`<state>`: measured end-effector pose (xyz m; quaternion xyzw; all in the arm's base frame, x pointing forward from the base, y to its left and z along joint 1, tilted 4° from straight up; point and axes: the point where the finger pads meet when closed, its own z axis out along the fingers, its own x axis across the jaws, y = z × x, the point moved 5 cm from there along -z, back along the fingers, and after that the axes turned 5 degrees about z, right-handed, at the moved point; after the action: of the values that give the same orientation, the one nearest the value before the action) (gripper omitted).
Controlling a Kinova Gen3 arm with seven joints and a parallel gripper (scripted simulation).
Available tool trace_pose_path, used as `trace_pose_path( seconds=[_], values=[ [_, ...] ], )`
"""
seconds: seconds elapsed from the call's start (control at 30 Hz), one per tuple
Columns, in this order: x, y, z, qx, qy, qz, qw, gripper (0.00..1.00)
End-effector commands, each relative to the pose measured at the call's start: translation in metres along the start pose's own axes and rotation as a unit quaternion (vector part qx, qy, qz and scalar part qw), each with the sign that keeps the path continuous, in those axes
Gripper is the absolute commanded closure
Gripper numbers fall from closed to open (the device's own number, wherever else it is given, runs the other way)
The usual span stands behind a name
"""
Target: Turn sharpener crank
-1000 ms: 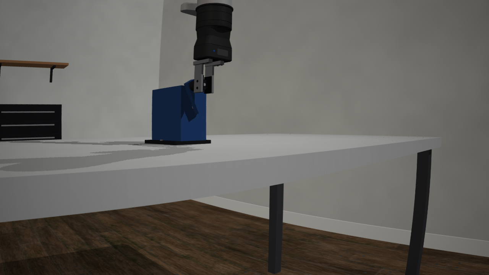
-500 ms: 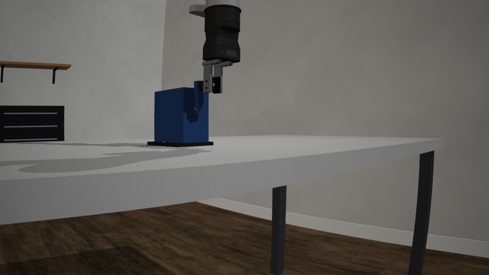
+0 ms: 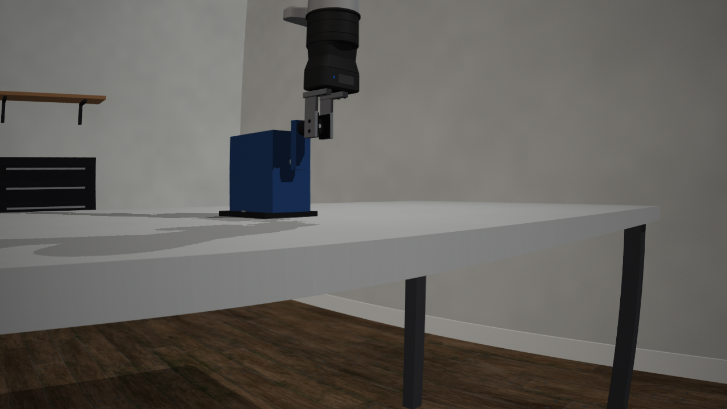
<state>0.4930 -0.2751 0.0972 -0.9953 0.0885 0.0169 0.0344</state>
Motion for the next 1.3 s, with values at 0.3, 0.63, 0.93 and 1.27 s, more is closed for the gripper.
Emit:
trace_pose_path(
  seconds=[0.3,0.63,0.93,1.27],
  values=[
    [0.0012,0.0001,-0.0013,-0.001,0.002,0.000,1.000,1.00],
    [0.0012,0.0001,-0.0013,-0.001,0.002,0.000,1.000,1.00],
    [0.0012,0.0001,-0.0013,-0.001,0.002,0.000,1.000,1.00],
    [0.0012,0.0001,-0.0013,-0.001,0.002,0.000,1.000,0.03]
  ],
)
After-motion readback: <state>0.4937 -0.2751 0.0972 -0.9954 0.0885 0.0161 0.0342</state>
